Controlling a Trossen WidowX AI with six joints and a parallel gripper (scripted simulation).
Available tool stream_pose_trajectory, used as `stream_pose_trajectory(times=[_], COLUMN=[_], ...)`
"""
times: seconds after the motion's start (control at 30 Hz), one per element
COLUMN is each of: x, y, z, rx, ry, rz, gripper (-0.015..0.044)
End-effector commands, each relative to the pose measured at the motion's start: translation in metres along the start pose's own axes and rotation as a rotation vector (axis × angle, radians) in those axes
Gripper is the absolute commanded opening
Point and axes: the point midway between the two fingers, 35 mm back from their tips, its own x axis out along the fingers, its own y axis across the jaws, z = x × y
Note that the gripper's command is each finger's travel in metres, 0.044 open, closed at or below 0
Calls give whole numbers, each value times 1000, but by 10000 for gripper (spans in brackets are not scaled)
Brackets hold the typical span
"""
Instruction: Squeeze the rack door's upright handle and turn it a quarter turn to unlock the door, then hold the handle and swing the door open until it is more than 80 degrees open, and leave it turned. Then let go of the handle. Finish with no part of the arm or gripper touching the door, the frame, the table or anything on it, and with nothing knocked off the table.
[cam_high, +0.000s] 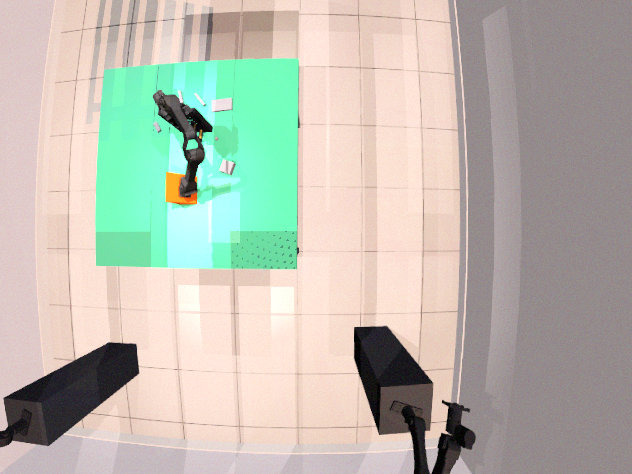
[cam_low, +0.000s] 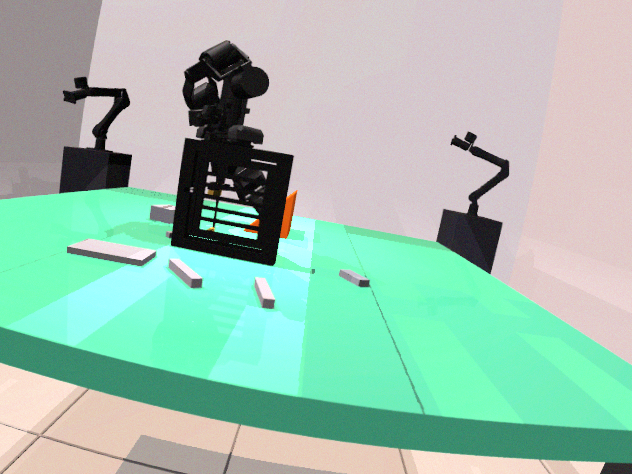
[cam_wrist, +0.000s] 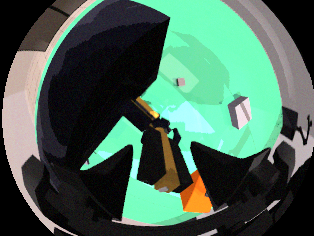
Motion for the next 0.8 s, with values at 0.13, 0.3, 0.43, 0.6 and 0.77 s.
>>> stream_pose_trajectory(times=[0.13, 0.3, 0.43, 0.6, 0.77], x=[0, 0, 0, 0, 0], y=[0, 0, 0, 0, 0], z=[0, 0, 0, 0, 0], rx=[-403, -650, -847, -1094, -1341], ry=[5, 5, 5, 5, 4], rz=[3, 4, 5, 6, 7], gripper=[288, 288, 288, 288, 288])
